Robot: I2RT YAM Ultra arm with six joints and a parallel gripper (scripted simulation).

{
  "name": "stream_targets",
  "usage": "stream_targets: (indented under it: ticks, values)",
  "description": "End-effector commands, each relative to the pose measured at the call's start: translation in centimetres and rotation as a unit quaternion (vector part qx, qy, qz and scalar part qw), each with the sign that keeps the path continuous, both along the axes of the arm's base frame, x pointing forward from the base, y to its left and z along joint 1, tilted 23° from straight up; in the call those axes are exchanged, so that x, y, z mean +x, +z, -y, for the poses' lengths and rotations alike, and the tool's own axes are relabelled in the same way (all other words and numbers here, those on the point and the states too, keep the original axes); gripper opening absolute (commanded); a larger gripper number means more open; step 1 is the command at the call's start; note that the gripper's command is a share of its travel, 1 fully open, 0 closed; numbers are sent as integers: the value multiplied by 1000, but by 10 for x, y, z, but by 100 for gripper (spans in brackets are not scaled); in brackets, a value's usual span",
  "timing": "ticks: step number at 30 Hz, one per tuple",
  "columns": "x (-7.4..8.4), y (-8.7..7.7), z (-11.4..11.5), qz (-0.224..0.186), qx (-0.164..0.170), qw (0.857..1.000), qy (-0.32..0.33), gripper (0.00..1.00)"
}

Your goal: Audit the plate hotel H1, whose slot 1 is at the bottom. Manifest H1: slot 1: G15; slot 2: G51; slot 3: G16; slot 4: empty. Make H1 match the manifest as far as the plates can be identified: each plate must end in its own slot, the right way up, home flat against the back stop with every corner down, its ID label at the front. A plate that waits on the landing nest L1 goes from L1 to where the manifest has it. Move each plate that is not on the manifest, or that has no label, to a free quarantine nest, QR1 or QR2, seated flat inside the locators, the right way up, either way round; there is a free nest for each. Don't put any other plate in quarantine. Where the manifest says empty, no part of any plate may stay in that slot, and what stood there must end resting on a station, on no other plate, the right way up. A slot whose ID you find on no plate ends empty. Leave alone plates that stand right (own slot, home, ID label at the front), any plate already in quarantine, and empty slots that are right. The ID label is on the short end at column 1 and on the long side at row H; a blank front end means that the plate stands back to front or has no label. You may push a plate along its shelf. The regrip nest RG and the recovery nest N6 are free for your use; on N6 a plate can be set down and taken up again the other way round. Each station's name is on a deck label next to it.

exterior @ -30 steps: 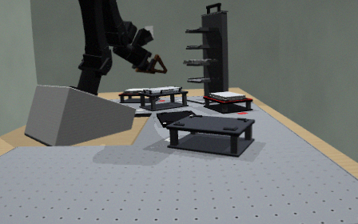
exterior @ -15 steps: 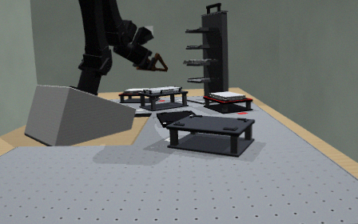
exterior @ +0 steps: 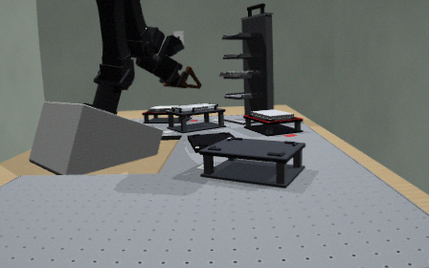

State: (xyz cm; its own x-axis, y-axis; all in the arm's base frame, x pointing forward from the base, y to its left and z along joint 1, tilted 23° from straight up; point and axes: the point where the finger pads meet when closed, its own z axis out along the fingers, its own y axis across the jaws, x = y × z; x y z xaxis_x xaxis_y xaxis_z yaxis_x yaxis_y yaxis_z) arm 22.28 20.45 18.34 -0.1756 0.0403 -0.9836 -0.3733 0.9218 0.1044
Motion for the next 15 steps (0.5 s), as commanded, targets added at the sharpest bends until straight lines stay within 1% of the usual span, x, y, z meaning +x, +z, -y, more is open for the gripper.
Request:
stream_targets:
  ticks: [1, 2, 4, 8, 15]
  values:
    - [2, -2, -3, 5, 11, 1000, 2, 100]
    - [3, -6, -4, 5, 10, 1000, 2, 100]
    - [3, -6, -4, 5, 10, 1000, 2, 100]
    - [7, -18, -7, 5, 10, 1000, 2, 100]
    - [1, -25, -5, 5, 10, 1000, 2, 100]
